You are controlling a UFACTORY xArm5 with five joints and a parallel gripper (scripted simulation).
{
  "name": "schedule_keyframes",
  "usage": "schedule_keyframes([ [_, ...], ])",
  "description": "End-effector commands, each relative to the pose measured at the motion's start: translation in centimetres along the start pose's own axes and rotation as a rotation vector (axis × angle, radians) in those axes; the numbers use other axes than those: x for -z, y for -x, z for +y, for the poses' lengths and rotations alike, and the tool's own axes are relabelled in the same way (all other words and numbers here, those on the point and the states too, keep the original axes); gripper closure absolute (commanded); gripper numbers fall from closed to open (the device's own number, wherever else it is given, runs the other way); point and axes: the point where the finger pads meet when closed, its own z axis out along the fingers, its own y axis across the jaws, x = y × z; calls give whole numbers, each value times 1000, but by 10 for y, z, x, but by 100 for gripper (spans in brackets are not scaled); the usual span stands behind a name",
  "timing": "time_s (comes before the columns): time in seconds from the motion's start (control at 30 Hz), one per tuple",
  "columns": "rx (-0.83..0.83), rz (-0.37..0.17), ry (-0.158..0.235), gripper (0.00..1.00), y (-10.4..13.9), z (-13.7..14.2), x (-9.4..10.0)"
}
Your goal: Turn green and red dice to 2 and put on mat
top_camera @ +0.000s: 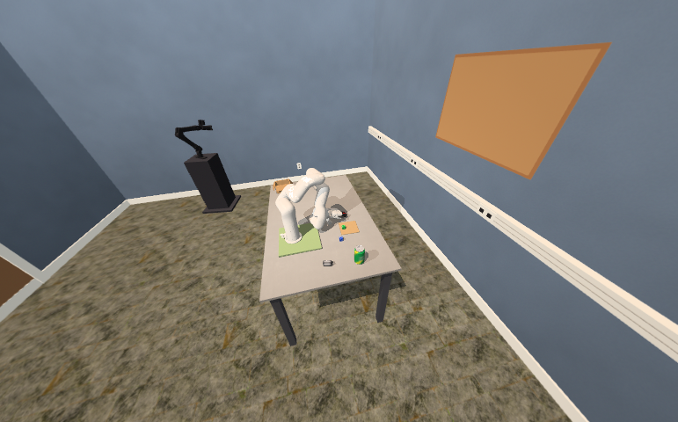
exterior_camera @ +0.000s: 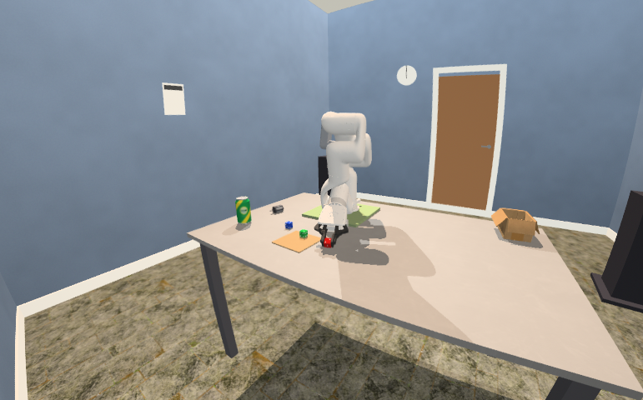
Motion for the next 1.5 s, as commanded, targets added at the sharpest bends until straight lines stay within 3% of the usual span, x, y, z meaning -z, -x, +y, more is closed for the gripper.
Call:
schedule_keyframes([
  [0.0, 0, -2, 0, 79, 0, 0, 0],
  [1.47, 0, -2, 0, 79, -5, 0, -3],
])
